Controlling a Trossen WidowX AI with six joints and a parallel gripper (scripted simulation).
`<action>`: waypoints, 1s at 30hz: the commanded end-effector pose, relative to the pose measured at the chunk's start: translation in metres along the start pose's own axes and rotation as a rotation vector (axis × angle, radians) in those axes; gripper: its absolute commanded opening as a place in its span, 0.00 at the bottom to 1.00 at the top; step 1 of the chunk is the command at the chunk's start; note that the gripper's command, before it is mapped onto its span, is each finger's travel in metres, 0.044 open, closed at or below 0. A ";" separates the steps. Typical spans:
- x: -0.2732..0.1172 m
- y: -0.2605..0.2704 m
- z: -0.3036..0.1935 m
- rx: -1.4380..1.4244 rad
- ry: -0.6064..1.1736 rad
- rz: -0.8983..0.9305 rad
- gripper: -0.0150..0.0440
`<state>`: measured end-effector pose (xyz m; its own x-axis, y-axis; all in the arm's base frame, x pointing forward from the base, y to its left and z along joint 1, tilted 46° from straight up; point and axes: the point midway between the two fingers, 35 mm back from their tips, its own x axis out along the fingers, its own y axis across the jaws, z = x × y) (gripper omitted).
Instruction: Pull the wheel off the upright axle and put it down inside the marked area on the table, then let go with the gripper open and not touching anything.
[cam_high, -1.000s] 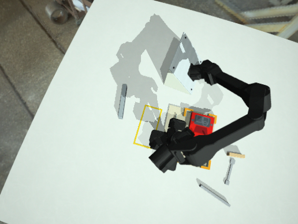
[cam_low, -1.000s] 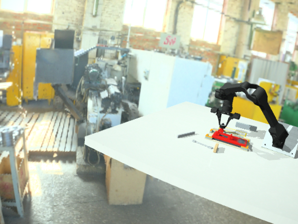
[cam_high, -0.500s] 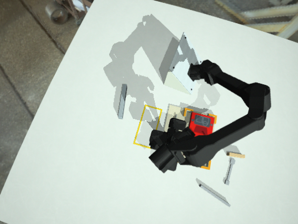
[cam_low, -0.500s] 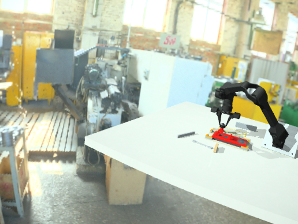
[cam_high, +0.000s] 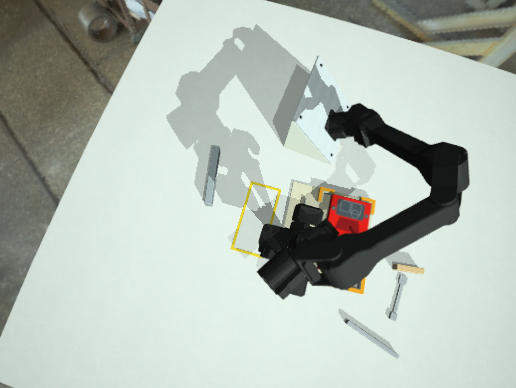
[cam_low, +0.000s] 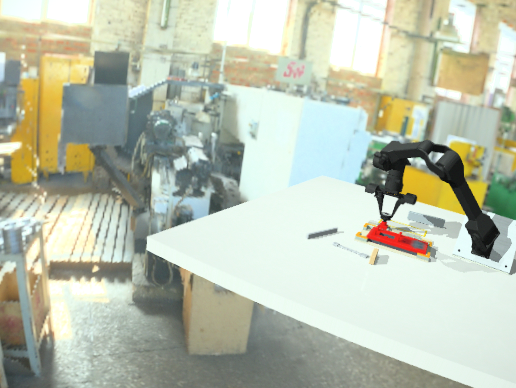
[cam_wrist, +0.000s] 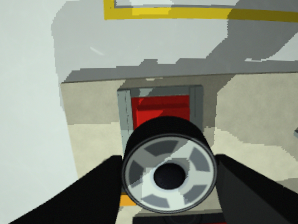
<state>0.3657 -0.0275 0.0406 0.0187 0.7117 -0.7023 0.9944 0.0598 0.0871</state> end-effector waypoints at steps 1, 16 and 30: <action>-0.004 0.001 0.001 -0.004 -0.007 0.005 0.25; -0.009 0.001 0.001 -0.004 -0.006 0.006 0.25; -0.014 0.001 0.001 -0.003 -0.006 0.007 0.25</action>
<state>0.3653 -0.0346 0.0476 0.0207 0.7126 -0.7013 0.9946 0.0568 0.0870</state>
